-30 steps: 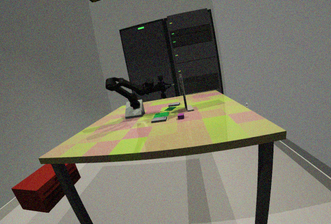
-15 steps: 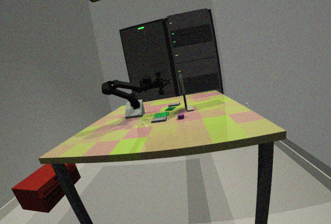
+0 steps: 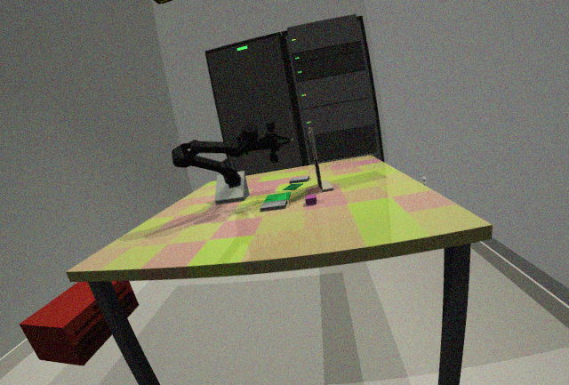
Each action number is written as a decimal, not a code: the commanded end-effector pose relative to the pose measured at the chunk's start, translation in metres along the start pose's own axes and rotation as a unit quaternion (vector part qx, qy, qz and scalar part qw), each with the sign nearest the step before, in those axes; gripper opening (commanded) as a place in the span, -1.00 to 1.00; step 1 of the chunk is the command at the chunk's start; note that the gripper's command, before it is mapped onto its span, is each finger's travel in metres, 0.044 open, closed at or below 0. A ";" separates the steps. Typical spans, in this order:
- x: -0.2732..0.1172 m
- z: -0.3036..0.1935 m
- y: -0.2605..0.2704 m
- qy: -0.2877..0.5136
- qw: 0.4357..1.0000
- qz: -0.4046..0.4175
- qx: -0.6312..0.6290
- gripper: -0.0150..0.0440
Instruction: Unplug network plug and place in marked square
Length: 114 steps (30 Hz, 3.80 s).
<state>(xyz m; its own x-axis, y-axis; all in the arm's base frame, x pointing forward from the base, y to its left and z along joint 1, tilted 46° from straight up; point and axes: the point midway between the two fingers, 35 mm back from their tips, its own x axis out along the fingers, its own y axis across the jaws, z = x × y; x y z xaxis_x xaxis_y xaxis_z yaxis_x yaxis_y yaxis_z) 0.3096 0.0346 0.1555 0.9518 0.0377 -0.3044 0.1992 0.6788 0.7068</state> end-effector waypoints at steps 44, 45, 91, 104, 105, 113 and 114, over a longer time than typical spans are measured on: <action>-0.079 0.009 -0.155 -0.330 0.846 -0.389 0.158 -0.49; -0.079 0.009 -0.155 -0.330 0.846 -0.389 0.158 -0.49; -0.070 0.007 -0.190 -0.324 0.844 -0.395 0.165 -0.49; -0.070 0.008 -0.199 -0.324 0.844 -0.394 0.164 -0.49; -0.070 0.008 -0.200 -0.324 0.844 -0.394 0.164 -0.49; -0.071 0.010 -0.205 -0.325 0.845 -0.392 0.162 -0.49; -0.071 0.010 -0.206 -0.325 0.845 -0.392 0.162 -0.49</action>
<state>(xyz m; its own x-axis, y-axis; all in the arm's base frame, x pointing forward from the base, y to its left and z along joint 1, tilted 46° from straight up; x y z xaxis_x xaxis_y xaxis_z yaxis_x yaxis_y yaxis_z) 0.2050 -0.1131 0.0416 0.4040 -0.8155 -0.4143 0.7736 0.0629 0.6305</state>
